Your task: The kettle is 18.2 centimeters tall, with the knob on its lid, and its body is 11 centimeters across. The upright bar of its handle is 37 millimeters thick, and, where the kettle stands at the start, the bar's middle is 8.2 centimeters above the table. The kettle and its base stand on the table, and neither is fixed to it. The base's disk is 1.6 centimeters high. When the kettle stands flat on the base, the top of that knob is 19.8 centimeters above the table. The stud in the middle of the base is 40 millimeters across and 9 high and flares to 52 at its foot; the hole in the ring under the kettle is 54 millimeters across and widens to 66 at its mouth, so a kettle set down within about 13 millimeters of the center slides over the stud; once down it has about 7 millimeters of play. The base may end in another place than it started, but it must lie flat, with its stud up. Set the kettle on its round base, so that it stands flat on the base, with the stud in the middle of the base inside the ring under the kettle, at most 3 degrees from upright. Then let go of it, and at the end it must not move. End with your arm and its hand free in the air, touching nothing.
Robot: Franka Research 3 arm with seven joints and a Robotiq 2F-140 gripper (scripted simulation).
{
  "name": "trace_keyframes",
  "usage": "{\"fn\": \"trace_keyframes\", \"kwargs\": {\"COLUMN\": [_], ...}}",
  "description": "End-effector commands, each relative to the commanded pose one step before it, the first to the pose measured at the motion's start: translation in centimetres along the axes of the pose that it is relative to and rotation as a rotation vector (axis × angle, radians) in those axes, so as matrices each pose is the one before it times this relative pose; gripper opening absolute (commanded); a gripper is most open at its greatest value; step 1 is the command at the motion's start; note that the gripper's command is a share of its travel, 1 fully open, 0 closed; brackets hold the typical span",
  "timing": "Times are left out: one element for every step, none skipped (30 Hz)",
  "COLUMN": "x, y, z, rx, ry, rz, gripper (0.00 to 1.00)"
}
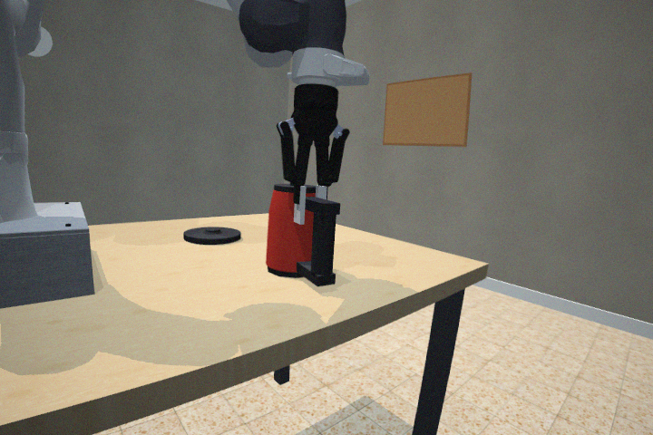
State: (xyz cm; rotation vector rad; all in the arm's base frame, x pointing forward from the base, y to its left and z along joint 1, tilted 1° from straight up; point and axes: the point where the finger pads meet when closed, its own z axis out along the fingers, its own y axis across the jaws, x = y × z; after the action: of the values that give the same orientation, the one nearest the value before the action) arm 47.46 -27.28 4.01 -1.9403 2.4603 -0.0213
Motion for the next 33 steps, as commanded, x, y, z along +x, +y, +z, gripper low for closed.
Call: {"fn": "trace_keyframes", "kwargs": {"x": [-0.058,0.0,0.0,0.0,0.0,0.0,0.0,0.0,0.0,0.0,0.0,0.0,0.0,0.0,0.0,0.0,0.0,0.0,0.0,0.0,0.0,0.0,0.0,0.0,0.0,0.0,0.0,0.0,0.0,0.0,0.0,0.0,0.0], "y": [-0.009,0.0,0.0,0.0,0.001,0.001,0.0,-0.001,-0.001,0.0,0.001,0.001,-0.001,-0.001,0.0,0.0,0.0,0.001,0.001,0.0,-0.001,0.0,0.0,0.001,0.001,-0.001,-0.001,0.0,0.0,0.0,0.0,0.0,0.0], "z": [-0.183,-0.086,-0.098,-0.109,-0.12,-0.13,-0.141,-0.152,-0.16,-0.167,-0.172,-0.177,-0.183,-0.187,-0.187,0.0,0.0,-0.187,-0.185,-0.184,-0.181,-0.175,-0.168,-0.159,-0.15,-0.143,-0.132,-0.12,-0.108,-0.095,-0.082,-0.069,0.0], "rx": [0.00121,0.0,0.0,0.0,0.0,0.0,0.0,0.0,0.0,0.0,0.0,0.0,0.0,0.0,0.0,0.0,0.0,0.0,0.0,0.0,0.0,0.0,0.0,0.0,0.0,0.0,0.0,0.0,0.0,0.0,0.0,0.0,0.0], "ry": [-0.00219,0.0,0.0,0.0,0.0,0.0,0.0,-0.00001,0.0,0.0,0.0,0.00001,0.0,-0.00001,0.0,0.0,0.0,0.0,0.00001,0.0,-0.00001,0.0,0.0,0.00001,0.00001,-0.00001,0.0,0.0,0.0,0.0,0.0,0.0,0.0], "rz": [-0.00249,0.0,0.0,0.0,0.0,0.0,0.0,-0.00001,0.0,0.0,0.0,0.00001,0.0,0.0,0.0,0.0,0.0,0.0,0.00001,0.0,-0.00001,0.0,0.0,0.0,0.00001,-0.00001,0.0,0.0,0.0,0.0,0.0,0.0,0.0], "gripper": [0.0,0.0,0.0,0.0,0.0,0.0,0.0,0.0,0.0,0.0,0.0,0.0,0.0,0.0,0.0,0.0,0.0,0.0,0.0,0.0,0.0,0.0,0.0,0.0,0.0,0.0,0.0,0.0,0.0,0.0,0.0,0.0,0.0]}}
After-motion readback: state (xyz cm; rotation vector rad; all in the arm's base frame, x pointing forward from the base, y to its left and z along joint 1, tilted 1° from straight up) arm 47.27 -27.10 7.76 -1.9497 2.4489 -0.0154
